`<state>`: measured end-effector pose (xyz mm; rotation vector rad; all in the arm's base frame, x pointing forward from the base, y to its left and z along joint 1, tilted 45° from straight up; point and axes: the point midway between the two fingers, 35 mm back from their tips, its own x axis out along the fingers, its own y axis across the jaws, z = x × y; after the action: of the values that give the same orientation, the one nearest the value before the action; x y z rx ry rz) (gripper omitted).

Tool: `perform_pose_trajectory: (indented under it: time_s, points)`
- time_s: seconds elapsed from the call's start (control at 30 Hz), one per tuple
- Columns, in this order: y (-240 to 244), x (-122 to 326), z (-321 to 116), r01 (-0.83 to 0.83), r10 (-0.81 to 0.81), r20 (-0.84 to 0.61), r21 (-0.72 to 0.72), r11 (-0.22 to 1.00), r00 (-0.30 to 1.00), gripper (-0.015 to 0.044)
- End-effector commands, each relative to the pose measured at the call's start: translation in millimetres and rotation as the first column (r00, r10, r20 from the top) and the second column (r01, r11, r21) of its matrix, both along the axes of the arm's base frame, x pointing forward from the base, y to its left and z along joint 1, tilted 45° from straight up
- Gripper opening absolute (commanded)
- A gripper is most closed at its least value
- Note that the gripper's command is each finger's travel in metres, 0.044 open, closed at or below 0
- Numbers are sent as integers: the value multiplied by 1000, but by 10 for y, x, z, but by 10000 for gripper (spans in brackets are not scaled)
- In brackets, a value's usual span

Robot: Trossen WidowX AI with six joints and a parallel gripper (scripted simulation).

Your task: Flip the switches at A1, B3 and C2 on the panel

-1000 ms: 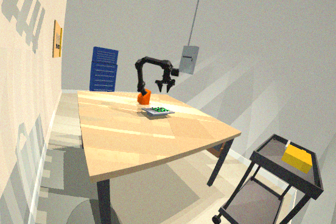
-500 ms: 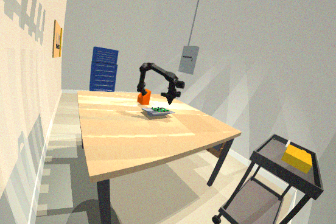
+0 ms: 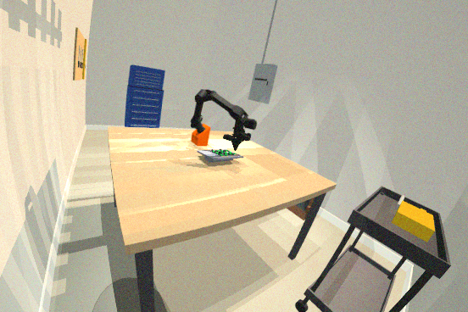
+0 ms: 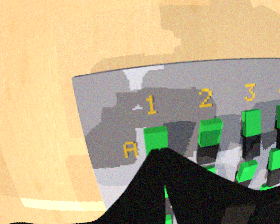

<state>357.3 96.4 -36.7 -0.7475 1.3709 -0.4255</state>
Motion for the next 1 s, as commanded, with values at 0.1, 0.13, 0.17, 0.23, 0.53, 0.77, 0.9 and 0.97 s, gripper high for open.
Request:
perform_pose_trajectory:
  time_s: [0.1,0.13,0.17,0.23,0.53,0.77,0.9,0.97]
  points:
    - [-75,13,-77,-5,5,-4,-6,1000,1000,0]
    - [-86,17,-89,-5,5,-4,-6,1000,1000,0]
    - [-95,19,-99,-5,5,-4,-6,1000,1000,0]
    - [-103,22,-106,-5,5,-4,-6,1000,1000,0]
    - [-103,22,-106,-5,5,-4,-6,1000,1000,0]
    - [-103,22,-106,-5,5,-4,-6,1000,1000,0]
    - [-103,22,-106,-5,5,-4,-6,1000,1000,0]
    - [-103,22,-106,-5,5,-4,-6,1000,1000,0]
